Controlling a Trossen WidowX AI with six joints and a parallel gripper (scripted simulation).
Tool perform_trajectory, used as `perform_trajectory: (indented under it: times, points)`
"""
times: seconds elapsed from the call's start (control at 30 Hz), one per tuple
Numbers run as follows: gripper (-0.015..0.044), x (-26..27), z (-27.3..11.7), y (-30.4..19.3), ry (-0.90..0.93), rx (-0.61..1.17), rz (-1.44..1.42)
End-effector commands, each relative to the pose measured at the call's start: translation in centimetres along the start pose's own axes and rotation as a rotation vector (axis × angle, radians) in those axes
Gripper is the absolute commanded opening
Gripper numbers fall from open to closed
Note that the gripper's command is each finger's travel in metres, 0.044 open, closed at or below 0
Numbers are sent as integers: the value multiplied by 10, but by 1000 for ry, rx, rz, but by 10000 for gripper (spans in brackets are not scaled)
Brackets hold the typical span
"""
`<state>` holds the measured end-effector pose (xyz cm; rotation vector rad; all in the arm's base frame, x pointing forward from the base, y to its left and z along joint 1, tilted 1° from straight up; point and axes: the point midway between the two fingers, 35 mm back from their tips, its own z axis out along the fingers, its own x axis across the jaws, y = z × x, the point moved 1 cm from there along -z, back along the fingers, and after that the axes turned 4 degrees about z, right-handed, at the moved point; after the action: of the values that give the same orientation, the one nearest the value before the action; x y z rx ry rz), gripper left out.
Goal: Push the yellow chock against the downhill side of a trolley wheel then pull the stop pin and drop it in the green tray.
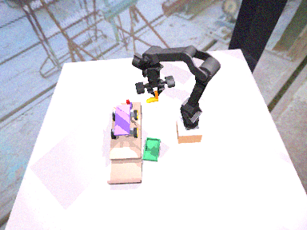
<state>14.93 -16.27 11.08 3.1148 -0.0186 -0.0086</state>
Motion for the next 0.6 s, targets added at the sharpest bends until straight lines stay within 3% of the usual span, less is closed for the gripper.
perform_trajectory:
  times: [0.0, 0.4, 0.57]
  points:
    - [0, 3, -15, 2, 13, -8, 5]
    - [0, 7, -28, 4, 14, -8, -1]
    - [0, 7, -28, 4, 14, -10, -139]
